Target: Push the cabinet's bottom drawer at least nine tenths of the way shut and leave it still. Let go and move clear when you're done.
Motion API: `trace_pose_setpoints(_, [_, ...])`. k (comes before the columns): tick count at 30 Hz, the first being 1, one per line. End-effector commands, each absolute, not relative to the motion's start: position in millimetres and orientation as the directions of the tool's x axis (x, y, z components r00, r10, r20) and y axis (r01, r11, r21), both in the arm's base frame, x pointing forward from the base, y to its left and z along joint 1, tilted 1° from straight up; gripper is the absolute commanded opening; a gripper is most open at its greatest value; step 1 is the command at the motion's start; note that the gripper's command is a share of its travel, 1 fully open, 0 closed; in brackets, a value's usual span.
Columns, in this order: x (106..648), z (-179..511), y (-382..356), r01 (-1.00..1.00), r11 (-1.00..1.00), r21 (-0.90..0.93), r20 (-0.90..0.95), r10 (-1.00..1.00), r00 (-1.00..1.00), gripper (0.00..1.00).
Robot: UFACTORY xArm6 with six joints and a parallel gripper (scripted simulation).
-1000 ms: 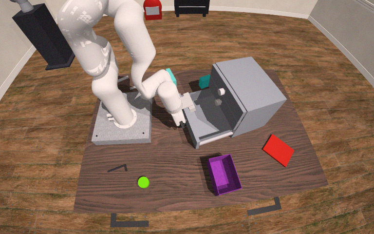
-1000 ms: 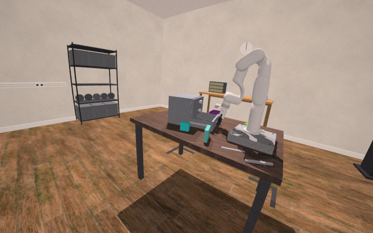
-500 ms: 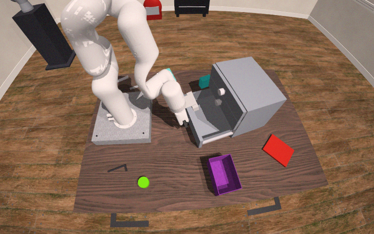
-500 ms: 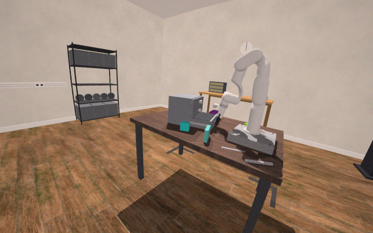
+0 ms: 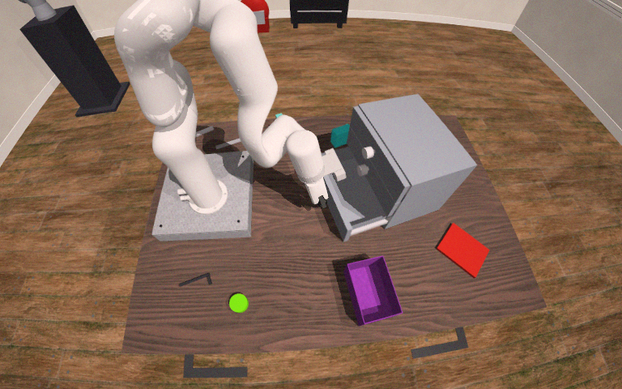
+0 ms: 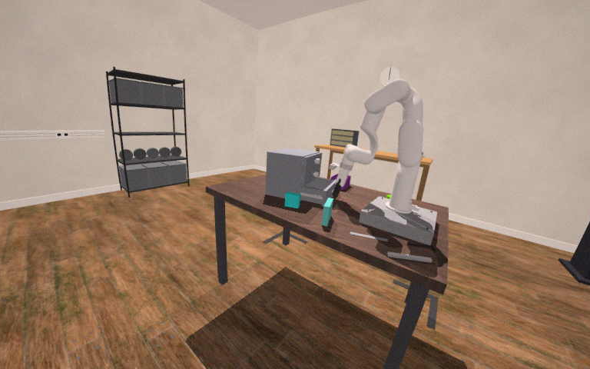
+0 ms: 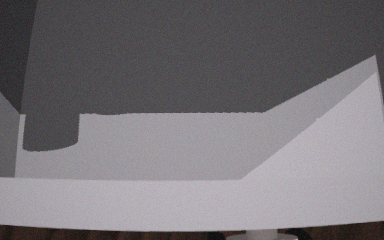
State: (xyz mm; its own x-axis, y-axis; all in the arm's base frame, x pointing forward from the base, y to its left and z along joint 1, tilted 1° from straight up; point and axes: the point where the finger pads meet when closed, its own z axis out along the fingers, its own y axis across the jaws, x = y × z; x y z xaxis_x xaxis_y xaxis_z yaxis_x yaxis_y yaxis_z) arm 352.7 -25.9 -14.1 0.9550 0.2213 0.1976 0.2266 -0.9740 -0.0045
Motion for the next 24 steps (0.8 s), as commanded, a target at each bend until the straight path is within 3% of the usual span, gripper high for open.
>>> trace_pose_setpoints(1, [359.0, -13.6, -24.6, 0.226, -0.974, -0.002, 0.191, 0.222, 0.956, 0.0])
trace_pose_setpoints(24, [359.8, -13.5, -24.5, 0.226, -0.974, -0.002, 0.2, 0.221, 0.954, 0.0])
